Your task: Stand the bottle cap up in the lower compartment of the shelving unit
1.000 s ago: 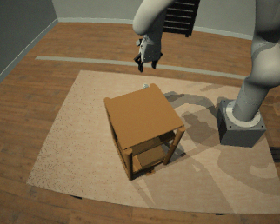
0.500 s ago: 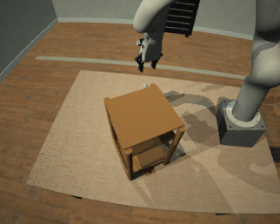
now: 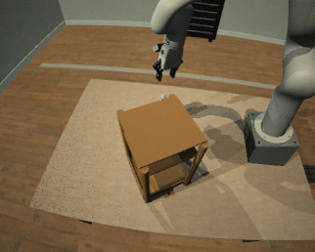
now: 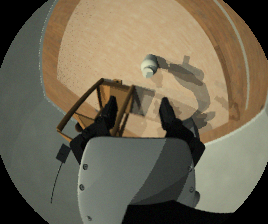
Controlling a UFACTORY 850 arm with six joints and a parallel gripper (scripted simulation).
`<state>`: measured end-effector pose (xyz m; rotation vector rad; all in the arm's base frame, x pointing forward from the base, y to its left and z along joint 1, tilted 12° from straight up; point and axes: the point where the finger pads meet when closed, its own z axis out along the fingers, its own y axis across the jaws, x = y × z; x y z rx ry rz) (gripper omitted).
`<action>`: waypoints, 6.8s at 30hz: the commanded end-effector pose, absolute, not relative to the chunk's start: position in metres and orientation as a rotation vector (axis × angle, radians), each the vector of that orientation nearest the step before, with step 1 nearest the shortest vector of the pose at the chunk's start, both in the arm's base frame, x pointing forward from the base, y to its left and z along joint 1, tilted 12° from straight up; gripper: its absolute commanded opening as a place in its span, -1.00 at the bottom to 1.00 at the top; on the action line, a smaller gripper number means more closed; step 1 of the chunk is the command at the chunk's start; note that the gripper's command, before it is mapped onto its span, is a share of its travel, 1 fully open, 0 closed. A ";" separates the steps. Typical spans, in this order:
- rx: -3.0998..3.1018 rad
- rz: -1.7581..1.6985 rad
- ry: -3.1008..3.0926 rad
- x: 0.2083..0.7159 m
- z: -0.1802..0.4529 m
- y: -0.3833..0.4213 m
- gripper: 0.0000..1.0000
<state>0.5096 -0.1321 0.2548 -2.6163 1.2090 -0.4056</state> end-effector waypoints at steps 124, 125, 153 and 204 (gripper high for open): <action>-1.404 -0.952 -1.117 0.512 0.240 -0.133 0.63; -1.381 -0.952 -1.137 0.512 0.240 -0.133 0.63; -0.969 -0.942 -1.462 0.513 0.238 -0.133 0.63; -0.754 -0.924 -1.599 0.514 0.236 -0.133 0.63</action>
